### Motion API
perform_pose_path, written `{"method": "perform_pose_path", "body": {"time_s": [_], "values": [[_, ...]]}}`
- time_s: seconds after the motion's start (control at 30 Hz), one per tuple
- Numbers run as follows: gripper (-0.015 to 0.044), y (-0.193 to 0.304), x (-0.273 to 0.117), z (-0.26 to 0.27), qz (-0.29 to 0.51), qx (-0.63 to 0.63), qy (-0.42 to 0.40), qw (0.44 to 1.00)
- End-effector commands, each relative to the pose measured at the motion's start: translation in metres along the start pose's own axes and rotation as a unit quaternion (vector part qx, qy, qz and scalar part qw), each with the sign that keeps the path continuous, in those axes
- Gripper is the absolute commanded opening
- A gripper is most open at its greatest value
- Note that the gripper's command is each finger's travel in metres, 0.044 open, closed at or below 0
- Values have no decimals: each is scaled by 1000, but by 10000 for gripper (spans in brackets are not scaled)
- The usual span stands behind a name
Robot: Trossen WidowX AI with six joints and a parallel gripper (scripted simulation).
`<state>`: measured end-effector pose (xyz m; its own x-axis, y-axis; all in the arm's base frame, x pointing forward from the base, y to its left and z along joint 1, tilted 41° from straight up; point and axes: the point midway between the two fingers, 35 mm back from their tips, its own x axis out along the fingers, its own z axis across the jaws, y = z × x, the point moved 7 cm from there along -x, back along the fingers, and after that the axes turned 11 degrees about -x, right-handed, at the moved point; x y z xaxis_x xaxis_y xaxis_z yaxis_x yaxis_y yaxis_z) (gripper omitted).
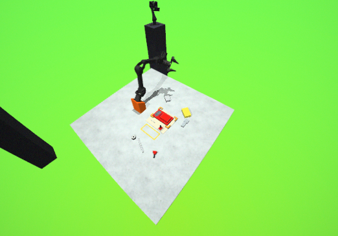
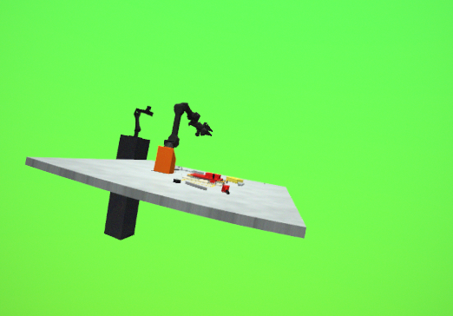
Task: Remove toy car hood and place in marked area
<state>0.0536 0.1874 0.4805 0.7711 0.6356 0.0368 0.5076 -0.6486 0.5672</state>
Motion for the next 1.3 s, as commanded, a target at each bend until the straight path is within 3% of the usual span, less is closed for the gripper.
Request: {"method": "perform_pose_path", "body": {"time_s": [0.0, 0.37, 0.8, 1.03, 1.27], "values": [[440, 0, 1, 1, 1, -1, -1, 1000], [440, -27, 55, 32, -14, 11, -72, 997], [440, -44, 140, 135, -42, 134, -260, 955], [440, -37, 165, 205, -34, 250, -372, 893], [440, -31, 175, 284, -15, 414, -484, 771]]}}
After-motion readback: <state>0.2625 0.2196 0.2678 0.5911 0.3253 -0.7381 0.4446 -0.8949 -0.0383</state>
